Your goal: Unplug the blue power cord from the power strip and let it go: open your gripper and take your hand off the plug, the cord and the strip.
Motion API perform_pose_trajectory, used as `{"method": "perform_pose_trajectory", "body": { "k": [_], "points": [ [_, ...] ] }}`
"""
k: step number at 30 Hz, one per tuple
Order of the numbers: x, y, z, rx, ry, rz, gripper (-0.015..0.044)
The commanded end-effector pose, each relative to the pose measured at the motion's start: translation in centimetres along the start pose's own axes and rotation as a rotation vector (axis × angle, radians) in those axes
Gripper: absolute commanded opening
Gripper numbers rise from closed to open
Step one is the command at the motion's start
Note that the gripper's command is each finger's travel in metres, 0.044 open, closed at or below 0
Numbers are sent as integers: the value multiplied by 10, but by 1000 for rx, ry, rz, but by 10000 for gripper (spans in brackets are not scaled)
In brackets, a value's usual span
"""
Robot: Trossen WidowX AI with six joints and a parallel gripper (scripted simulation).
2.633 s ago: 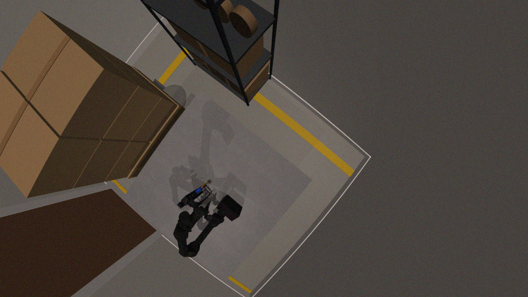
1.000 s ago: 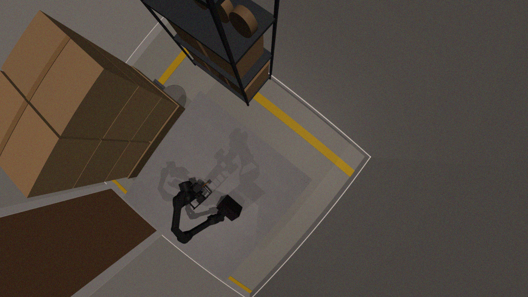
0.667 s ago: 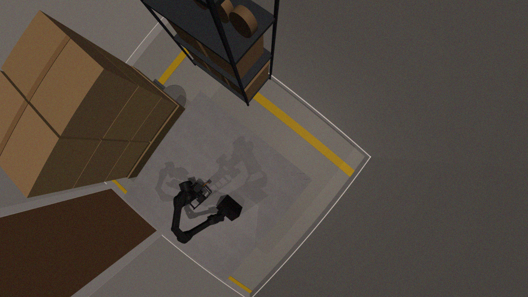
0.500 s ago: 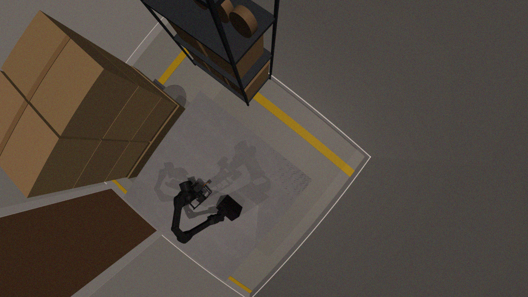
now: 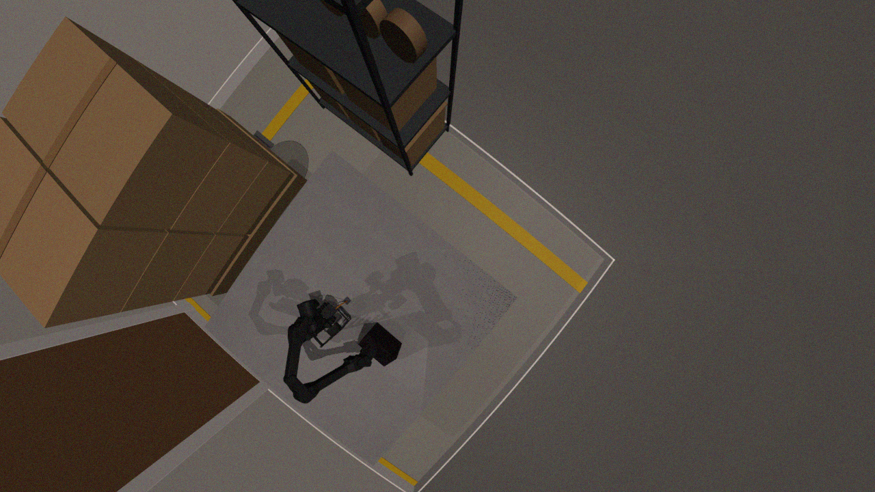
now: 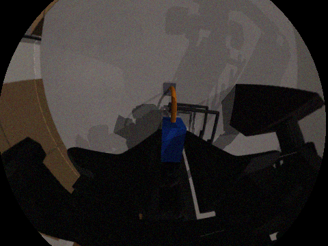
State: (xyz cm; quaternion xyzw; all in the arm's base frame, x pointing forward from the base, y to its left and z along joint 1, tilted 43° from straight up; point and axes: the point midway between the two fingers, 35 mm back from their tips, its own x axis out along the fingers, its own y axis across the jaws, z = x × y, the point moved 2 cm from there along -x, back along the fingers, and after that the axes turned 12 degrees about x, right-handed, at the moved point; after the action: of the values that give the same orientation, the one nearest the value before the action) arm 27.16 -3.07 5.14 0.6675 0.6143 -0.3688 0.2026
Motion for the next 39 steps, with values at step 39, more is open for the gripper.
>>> {"method": "perform_pose_trajectory", "body": {
  "k": [39],
  "points": [
    [-3,9,48,2,4,1,157]
  ]
}}
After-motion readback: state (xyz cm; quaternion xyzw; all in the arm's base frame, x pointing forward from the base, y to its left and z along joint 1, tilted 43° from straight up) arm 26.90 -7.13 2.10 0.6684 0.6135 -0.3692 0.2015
